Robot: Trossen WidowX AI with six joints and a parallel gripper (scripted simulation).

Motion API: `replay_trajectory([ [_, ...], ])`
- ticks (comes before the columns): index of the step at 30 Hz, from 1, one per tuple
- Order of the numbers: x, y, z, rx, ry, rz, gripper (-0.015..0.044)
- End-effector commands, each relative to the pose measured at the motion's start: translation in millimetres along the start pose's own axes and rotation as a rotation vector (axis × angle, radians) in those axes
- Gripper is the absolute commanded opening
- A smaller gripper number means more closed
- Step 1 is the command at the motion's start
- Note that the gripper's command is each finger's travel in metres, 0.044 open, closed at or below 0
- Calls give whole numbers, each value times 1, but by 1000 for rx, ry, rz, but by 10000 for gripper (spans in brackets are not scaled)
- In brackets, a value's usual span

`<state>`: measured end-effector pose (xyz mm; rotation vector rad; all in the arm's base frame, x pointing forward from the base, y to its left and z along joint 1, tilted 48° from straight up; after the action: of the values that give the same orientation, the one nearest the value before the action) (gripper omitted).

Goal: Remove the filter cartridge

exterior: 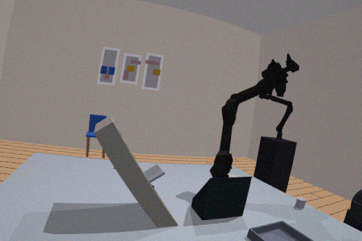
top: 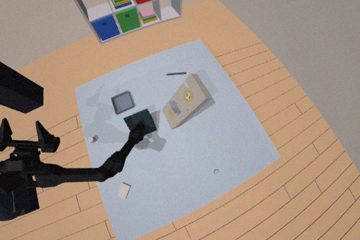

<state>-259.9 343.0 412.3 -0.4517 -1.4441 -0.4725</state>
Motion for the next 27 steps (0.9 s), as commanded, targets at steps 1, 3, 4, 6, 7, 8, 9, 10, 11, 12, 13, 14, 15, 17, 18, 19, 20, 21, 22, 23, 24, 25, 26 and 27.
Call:
replay_trajectory([
  [1, 0, 2, -1, -2, 6, 2, 374],
  [3, 1, 22, -6, -14, 49, 20, 321],
  [4, -3, 38, -12, -39, 34, 26, 295],
  [6, -15, 68, -27, -102, -41, 36, 242],
  [7, -21, 83, -36, -134, -78, 44, 216],
  [8, -27, 98, -46, -166, -114, 53, 190],
  [9, -33, 112, -57, -197, -150, 63, 164],
  [10, -39, 125, -68, -229, -186, 75, 137],
  [11, -45, 138, -80, -260, -221, 89, 111],
  [12, -51, 150, -92, -291, -255, 104, 98],
  [13, -57, 162, -105, -323, -289, 120, 98],
  [14, -63, 173, -119, -353, -323, 138, 98],
  [15, -69, 183, -133, -384, -355, 157, 98],
  [17, -81, 202, -163, -444, -418, 200, 98],
  [18, -87, 210, -179, -474, -448, 224, 98],
  [19, -93, 217, -195, -503, -478, 249, 98],
  [20, -99, 224, -211, -532, -506, 275, 98],
  [21, -105, 229, -226, -555, -535, 303, 98],
  [22, -111, 234, -242, -578, -563, 332, 98],
  [23, -117, 237, -257, -600, -590, 363, 98],
  [24, -123, 240, -273, -621, -616, 395, 98],
  [25, -129, 243, -289, -642, -640, 428, 98],
  [26, -135, 244, -304, -662, -664, 462, 98],
  [27, -141, 245, -320, -681, -687, 497, 98],
])
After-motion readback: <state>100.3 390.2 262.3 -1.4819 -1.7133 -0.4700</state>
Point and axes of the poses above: the point midway between the two fingers, 35 mm back from their tips, its own y axis out along the fingers, its own z axis across the jaws, x = y × z, the point moved 2 cm from there along -y, back along the fingers, and after that the axes turned 4 degrees about -y, right-handed, at the moved point
